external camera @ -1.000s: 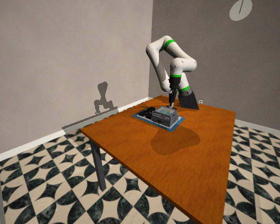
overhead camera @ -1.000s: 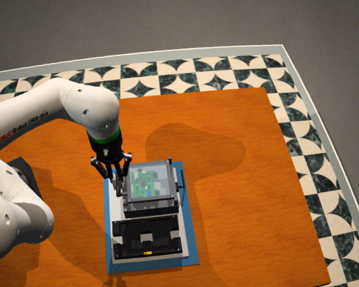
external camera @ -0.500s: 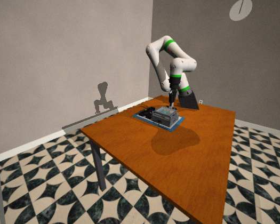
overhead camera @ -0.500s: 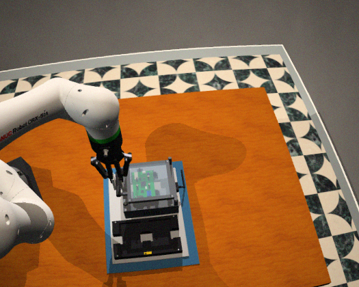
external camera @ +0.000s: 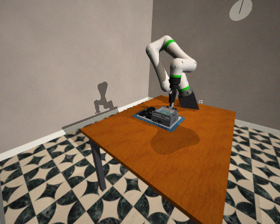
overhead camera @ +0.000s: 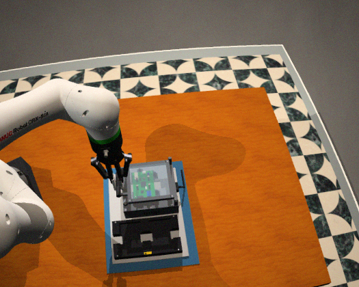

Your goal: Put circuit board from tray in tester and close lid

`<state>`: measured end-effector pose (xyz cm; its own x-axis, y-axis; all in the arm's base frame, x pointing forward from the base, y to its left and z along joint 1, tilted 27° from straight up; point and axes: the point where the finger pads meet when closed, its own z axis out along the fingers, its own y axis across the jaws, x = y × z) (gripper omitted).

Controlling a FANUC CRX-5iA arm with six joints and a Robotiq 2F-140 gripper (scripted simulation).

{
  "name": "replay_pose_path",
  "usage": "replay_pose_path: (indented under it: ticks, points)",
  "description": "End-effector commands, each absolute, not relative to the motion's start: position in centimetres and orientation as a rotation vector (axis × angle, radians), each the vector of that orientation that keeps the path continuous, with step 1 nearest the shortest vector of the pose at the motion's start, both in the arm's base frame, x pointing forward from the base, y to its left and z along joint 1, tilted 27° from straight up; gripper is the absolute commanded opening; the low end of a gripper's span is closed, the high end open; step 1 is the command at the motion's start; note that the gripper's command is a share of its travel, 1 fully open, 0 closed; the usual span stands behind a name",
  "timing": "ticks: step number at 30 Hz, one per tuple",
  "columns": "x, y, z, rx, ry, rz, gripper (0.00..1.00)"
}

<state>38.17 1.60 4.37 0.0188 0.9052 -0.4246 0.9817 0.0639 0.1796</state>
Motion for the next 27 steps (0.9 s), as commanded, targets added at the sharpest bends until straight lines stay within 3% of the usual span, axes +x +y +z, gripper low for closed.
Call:
replay_pose_path:
  ticks: [1,14,15,27]
  points:
    - [38.18,1.59,4.34,1.876,1.921,-0.239,0.0]
    - [38.18,1.59,4.34,1.876,1.921,-0.239,0.0]
    - [38.18,1.59,4.34,1.876,1.921,-0.239,0.3]
    - [38.18,1.59,4.34,1.876,1.921,-0.239,0.3]
